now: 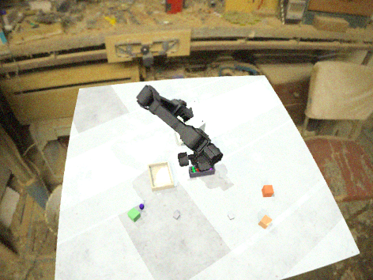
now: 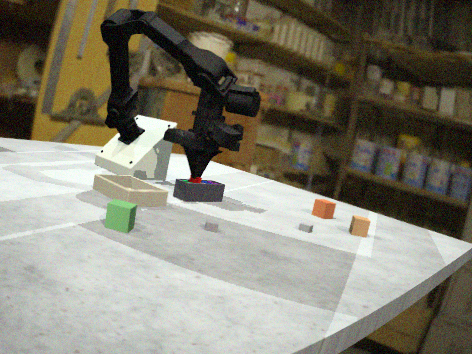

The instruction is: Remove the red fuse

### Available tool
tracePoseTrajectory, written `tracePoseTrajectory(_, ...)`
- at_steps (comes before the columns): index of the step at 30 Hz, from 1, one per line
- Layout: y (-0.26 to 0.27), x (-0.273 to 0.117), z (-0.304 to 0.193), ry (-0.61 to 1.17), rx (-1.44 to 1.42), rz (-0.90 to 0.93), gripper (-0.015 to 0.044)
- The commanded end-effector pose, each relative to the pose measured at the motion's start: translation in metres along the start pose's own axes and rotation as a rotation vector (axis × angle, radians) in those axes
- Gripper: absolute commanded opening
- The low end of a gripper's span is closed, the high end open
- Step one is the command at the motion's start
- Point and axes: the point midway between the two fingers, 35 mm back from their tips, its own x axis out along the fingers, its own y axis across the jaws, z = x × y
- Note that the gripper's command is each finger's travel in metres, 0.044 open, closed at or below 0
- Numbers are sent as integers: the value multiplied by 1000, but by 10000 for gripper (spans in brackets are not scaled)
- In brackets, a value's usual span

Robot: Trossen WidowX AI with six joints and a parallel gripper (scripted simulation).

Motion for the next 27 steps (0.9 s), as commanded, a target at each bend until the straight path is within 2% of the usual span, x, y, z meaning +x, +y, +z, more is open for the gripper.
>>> tracePoseTrajectory(1, 0, -3, 1, -1, 6, 3, 0)
tracePoseTrajectory(27, 0, -16, 0, 0, 4, 2, 0)
